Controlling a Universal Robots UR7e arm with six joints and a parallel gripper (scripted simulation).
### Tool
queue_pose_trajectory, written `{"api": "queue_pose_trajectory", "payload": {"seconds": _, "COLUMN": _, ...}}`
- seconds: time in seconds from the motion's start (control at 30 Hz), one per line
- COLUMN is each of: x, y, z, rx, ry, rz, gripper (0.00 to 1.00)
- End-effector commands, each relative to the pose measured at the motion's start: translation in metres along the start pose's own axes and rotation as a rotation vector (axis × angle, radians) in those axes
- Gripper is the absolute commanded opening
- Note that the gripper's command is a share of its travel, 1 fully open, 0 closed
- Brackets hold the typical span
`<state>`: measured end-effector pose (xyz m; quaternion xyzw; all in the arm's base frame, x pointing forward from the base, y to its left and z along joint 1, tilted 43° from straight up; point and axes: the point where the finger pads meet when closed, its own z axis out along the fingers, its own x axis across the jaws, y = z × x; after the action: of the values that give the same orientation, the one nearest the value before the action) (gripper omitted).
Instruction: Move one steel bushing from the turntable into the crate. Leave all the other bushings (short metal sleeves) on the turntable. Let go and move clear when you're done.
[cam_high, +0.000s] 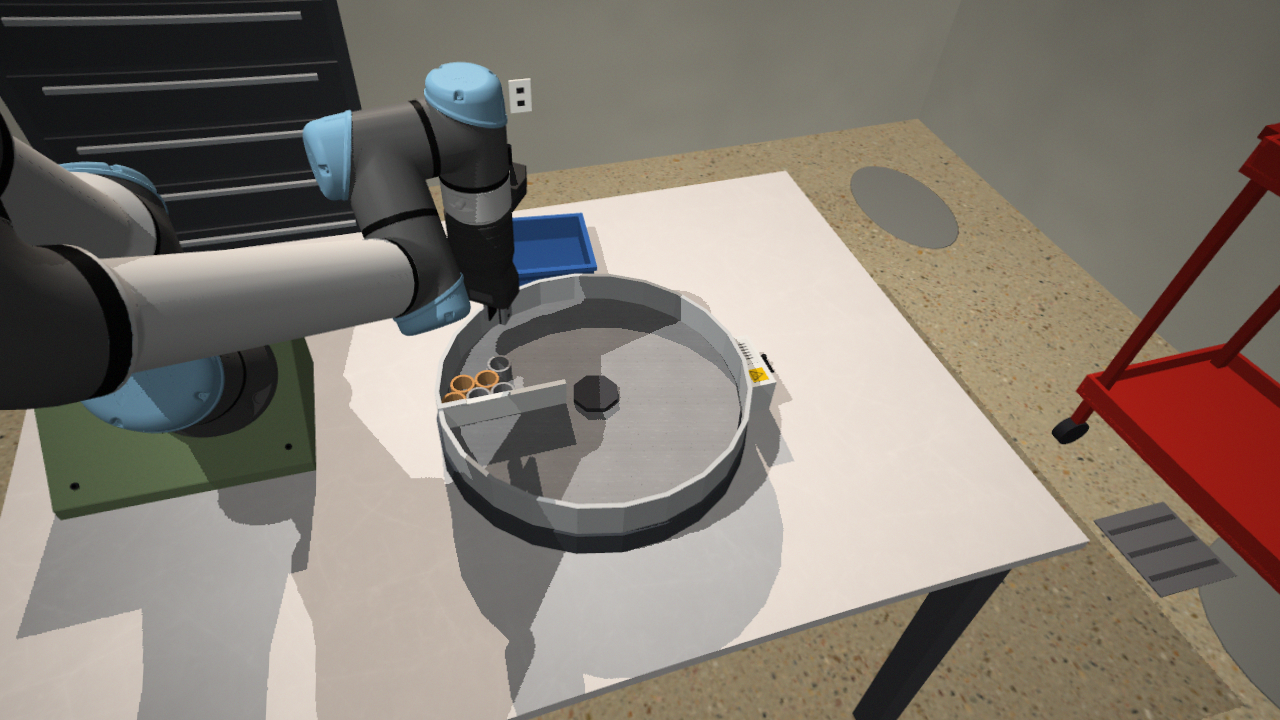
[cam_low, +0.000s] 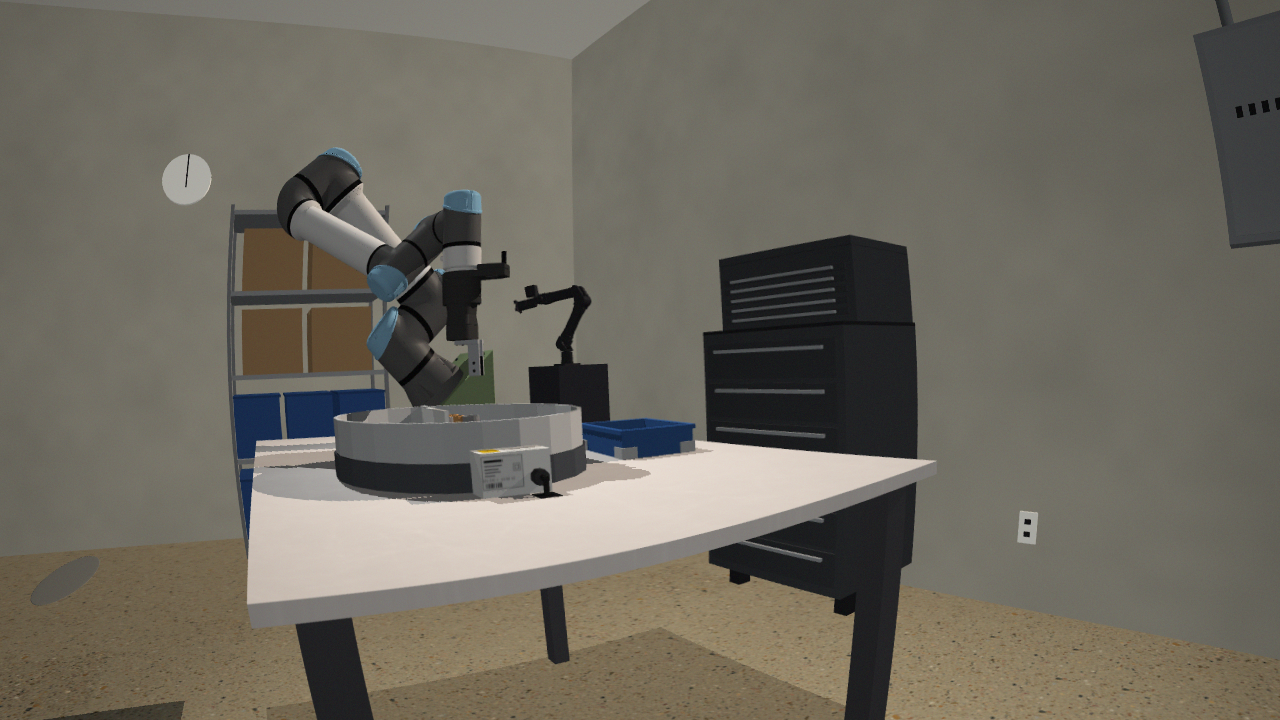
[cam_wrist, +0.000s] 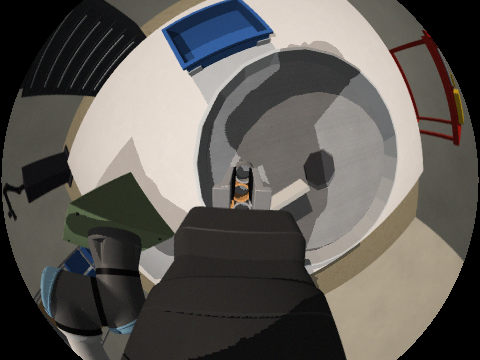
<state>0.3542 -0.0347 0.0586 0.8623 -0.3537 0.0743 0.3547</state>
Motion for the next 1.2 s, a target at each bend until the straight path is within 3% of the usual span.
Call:
{"api": "queue_pose_trajectory", "payload": {"seconds": 0.0, "x": -0.002, "y": 0.01, "z": 0.016, "rx": 0.001, "ry": 0.001, "rz": 0.197, "gripper": 0.4}}
{"api": "queue_pose_trajectory", "payload": {"seconds": 0.97, "x": -0.007, "y": 0.012, "z": 0.023, "rx": 0.0, "ry": 0.008, "rz": 0.276, "gripper": 0.4}}
{"api": "queue_pose_trajectory", "payload": {"seconds": 1.17, "x": -0.007, "y": 0.012, "z": 0.037, "rx": 0.0, "ry": 0.008, "rz": 0.275, "gripper": 0.4}}
